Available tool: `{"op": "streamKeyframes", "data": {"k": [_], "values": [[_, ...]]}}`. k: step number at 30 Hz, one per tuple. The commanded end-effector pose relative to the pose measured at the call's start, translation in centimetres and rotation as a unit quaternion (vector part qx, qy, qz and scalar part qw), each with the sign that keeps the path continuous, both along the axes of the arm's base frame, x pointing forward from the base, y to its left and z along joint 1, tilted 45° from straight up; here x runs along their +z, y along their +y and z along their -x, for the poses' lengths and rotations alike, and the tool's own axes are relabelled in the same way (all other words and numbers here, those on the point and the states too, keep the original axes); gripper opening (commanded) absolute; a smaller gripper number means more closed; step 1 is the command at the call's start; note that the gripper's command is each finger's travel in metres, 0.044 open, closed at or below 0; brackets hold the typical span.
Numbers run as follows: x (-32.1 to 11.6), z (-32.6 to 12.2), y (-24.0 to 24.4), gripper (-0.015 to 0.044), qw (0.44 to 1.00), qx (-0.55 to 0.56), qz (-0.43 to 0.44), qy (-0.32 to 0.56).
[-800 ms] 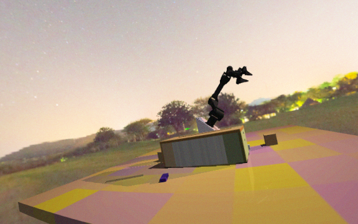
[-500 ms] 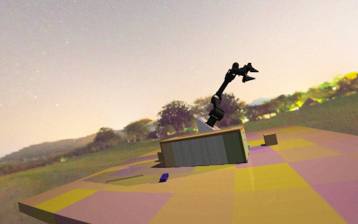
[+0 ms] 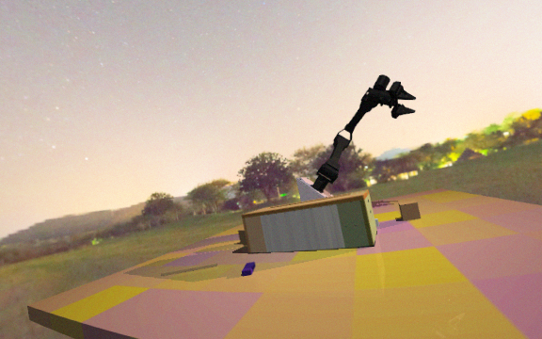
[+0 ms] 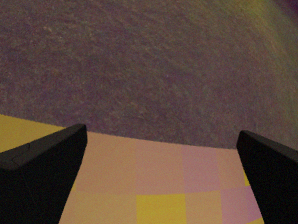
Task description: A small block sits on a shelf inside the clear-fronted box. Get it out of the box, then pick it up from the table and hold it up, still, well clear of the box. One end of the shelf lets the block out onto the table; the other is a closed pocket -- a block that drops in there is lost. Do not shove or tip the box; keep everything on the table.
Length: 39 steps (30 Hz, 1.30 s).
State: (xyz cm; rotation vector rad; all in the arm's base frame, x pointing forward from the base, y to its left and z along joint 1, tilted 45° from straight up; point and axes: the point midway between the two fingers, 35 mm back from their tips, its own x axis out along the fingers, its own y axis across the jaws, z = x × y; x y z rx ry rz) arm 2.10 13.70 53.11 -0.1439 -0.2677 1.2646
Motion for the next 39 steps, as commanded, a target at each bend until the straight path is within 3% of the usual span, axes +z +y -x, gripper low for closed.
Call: {"op": "streamKeyframes", "data": {"k": [1, 8, 13, 22, 29, 36, 39], "values": [[-1.8, -5.7, 0.9, 0.04, 0.998, -0.049, 0.033, 0.027], [-6.6, -15.4, 1.0, 0.04, 0.983, -0.129, 0.107, 0.069], [-12.3, -22.5, 0.0, 0.04, 0.962, -0.172, 0.182, 0.108], [-23.5, -30.0, -3.2, 0.04, 0.915, -0.181, 0.327, 0.151], [-34.5, -32.3, -6.9, 0.04, 0.863, -0.116, 0.454, 0.187], [-44.7, -30.3, -10.8, 0.04, 0.809, 0.018, 0.544, 0.222], [-46.5, -29.4, -11.5, 0.04, 0.799, 0.051, 0.554, 0.228]]}}
